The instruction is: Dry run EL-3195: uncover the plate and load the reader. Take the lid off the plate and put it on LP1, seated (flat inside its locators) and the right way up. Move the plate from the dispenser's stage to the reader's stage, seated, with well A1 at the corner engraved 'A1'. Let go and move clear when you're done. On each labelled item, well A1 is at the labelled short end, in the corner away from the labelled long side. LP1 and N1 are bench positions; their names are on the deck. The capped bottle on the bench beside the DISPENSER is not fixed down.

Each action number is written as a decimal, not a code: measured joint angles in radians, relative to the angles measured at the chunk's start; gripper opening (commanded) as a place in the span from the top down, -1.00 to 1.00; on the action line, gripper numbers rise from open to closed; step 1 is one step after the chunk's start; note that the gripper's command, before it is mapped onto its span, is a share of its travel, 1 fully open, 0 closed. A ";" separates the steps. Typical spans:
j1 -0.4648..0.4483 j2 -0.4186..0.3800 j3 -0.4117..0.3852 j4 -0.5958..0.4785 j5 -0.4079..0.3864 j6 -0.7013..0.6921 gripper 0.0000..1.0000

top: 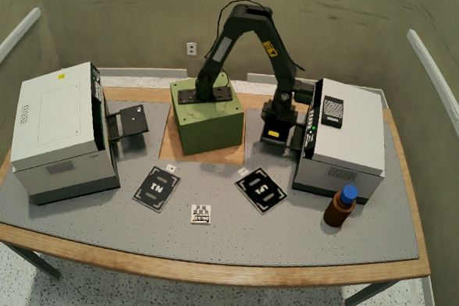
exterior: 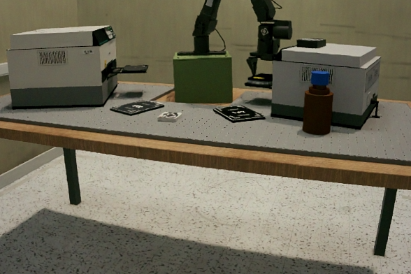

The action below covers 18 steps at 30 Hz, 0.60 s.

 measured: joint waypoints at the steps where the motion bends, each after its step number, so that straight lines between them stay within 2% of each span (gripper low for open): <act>1: 0.000 -0.001 0.000 -0.001 0.000 0.000 -0.71; 18: -0.002 -0.017 0.000 -0.019 0.000 -0.001 -0.71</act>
